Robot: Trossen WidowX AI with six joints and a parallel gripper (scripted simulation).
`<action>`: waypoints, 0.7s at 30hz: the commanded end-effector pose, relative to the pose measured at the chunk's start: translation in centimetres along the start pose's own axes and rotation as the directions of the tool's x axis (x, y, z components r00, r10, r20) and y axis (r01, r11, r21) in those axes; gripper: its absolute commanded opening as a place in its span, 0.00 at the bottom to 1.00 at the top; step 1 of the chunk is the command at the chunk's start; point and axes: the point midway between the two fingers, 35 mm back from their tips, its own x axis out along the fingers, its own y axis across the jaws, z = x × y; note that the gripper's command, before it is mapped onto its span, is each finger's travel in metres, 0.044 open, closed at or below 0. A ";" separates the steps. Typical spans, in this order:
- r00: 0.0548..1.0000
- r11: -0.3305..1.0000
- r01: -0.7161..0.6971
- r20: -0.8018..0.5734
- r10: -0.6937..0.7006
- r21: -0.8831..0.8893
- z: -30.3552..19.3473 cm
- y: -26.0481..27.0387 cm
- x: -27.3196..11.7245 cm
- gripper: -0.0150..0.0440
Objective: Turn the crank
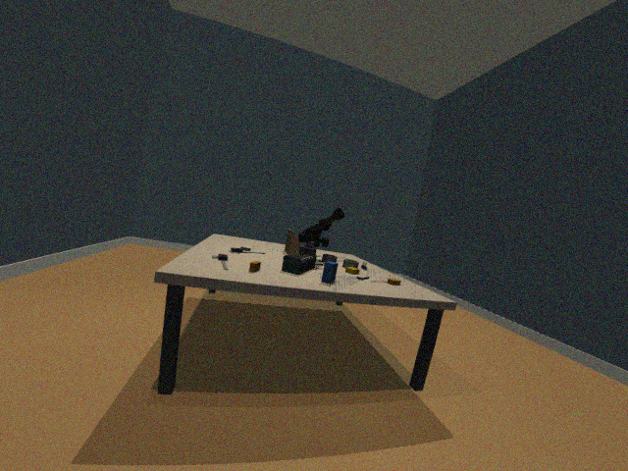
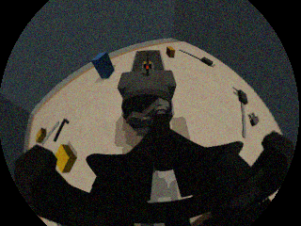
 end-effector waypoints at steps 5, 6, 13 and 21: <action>1.000 1.000 0.023 -0.008 -0.023 0.004 -0.4 -0.8 0.4 0.25; 1.000 1.000 0.023 -0.008 -0.023 0.004 -0.4 -0.8 0.5 0.25; 1.000 1.000 0.023 -0.008 -0.023 0.004 -0.6 -1.0 0.6 0.25; 1.000 1.000 0.023 -0.008 -0.023 0.004 -0.9 -1.2 0.9 0.25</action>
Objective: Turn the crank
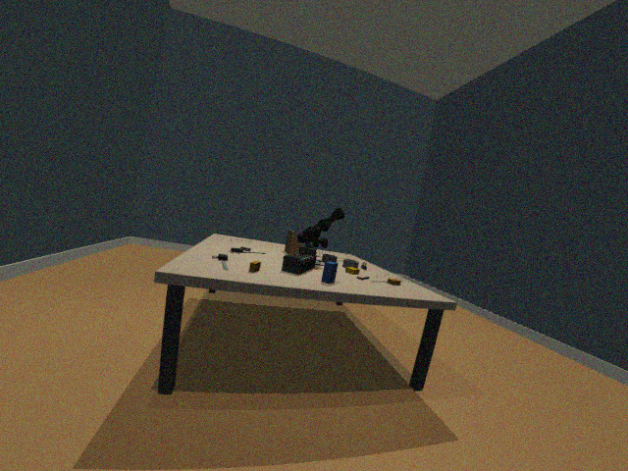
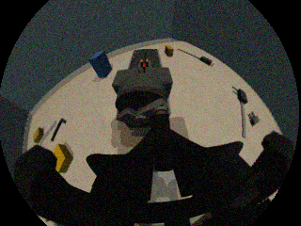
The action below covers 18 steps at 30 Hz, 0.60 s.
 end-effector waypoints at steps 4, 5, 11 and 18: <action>1.000 1.000 0.016 -0.011 -0.016 0.007 -0.7 -0.7 0.7 0.25; 1.000 1.000 0.016 -0.011 -0.016 0.007 -0.7 -0.7 0.7 0.25; 1.000 1.000 0.016 -0.011 -0.016 0.007 -1.1 -0.8 1.1 0.25; 1.000 1.000 0.016 -0.011 -0.016 0.007 -1.7 -0.7 1.7 0.25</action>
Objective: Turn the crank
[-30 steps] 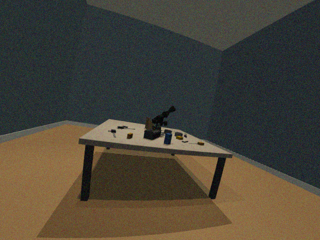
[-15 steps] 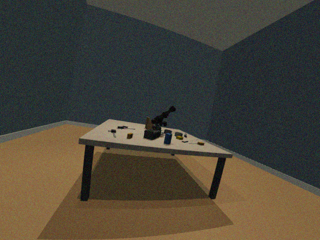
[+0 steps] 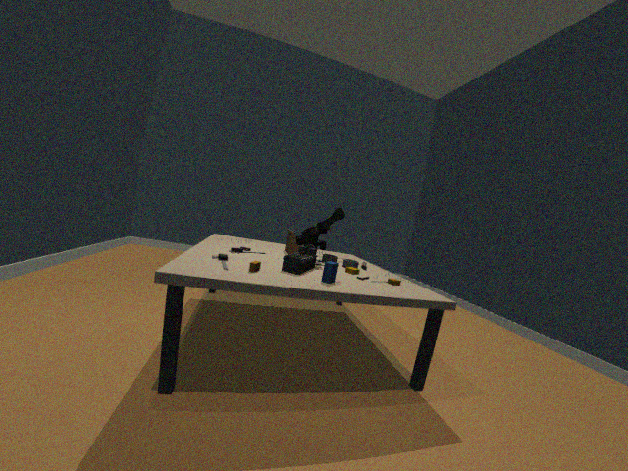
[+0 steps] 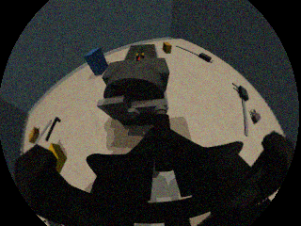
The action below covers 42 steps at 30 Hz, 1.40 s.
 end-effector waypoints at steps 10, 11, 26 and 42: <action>1.000 1.000 0.006 -0.010 -0.006 0.005 -1.6 0.6 1.6 0.25; 1.000 1.000 0.006 -0.010 -0.006 0.005 -1.7 0.7 1.7 0.25; 1.000 1.000 0.005 -0.010 -0.005 0.006 -2.5 2.2 2.4 0.25; 1.000 1.000 0.004 -0.010 -0.004 0.006 -2.5 2.8 2.5 0.25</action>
